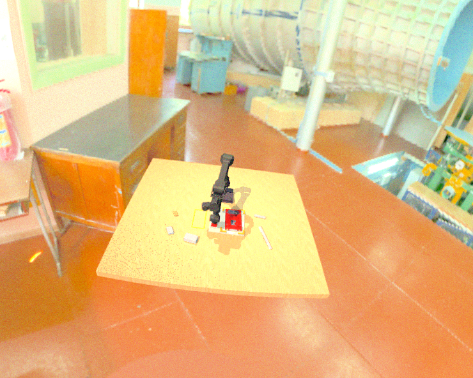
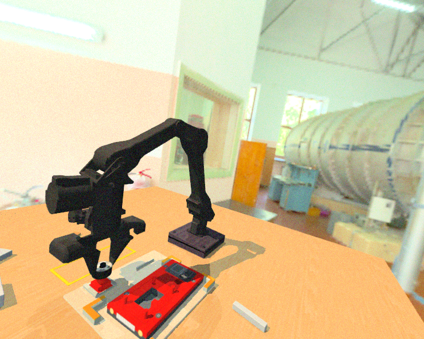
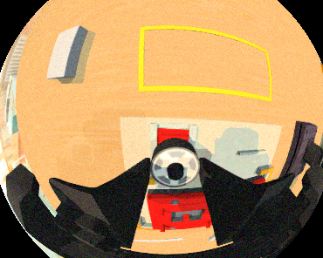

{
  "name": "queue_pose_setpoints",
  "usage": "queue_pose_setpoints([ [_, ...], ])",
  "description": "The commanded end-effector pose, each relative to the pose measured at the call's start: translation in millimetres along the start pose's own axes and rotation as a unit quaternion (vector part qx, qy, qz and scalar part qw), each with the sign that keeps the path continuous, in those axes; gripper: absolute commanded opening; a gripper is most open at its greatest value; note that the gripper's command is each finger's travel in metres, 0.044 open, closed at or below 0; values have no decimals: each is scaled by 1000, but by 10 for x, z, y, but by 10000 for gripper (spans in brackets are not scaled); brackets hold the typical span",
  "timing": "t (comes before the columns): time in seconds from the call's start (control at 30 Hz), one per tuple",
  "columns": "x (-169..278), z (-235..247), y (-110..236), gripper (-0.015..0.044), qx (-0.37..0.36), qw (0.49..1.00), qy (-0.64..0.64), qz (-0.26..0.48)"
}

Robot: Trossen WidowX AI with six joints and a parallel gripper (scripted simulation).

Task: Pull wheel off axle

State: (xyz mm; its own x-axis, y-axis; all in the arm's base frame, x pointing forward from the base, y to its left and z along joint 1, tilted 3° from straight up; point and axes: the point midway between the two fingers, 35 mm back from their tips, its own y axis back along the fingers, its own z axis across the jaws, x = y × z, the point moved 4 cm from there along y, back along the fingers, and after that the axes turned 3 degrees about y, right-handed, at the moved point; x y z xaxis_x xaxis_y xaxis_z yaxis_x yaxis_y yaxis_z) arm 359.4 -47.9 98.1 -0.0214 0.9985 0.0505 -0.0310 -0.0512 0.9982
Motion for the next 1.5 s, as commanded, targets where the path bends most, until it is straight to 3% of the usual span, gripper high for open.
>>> queue_pose_setpoints([
  [0.0,3,7,32,0,-2,1000,1,0],
  [1.47,1,7,177,0,-3,1000,1,1],
])
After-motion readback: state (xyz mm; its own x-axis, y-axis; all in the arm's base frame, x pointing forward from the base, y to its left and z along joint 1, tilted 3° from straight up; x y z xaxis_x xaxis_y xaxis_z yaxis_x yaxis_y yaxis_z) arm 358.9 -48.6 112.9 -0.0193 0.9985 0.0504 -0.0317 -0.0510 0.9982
